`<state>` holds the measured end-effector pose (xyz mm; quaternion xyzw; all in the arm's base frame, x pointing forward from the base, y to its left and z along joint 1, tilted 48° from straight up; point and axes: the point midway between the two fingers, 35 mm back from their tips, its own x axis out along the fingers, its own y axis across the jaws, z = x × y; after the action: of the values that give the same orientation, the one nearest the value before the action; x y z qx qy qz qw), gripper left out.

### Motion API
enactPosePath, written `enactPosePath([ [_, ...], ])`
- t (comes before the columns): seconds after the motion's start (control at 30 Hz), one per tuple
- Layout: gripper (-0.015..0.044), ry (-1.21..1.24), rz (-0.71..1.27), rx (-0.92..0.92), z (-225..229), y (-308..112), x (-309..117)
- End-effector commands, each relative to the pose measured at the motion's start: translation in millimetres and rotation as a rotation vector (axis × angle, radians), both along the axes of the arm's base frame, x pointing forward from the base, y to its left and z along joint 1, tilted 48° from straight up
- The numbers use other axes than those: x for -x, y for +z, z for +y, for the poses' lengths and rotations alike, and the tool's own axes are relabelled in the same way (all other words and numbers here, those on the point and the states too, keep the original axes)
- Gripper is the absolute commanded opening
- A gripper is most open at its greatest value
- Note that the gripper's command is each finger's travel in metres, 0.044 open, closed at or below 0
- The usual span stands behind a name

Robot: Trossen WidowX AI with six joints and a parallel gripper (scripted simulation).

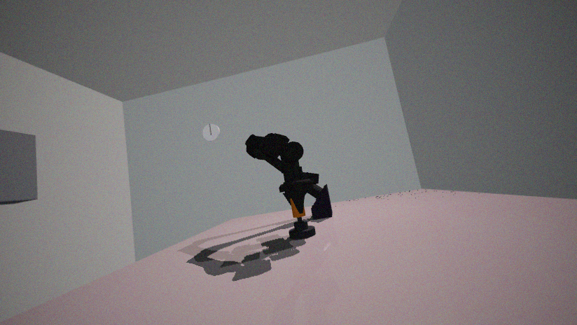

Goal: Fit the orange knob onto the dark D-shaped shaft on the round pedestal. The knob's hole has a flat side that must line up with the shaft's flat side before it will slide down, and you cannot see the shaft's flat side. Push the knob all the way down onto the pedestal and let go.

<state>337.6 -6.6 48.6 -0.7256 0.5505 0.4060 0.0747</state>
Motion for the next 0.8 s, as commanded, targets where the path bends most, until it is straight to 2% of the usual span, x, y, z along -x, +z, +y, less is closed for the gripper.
enactPosePath([
  [0.0, 0.0, 0.001, 0.002, 0.001, -1.4, 0.1, 0.4],
  [0.33, 0.0, 0.007, 0.009, 0.002, 1.8, 3.8, 0.2],
  [0.53, 0.0, 0.134, 0.149, 0.014, 1.8, 3.4, -1.9],
  [0.77, 0.0, 0.142, 0.157, 0.015, 1.3, 0.8, -2.1],
])
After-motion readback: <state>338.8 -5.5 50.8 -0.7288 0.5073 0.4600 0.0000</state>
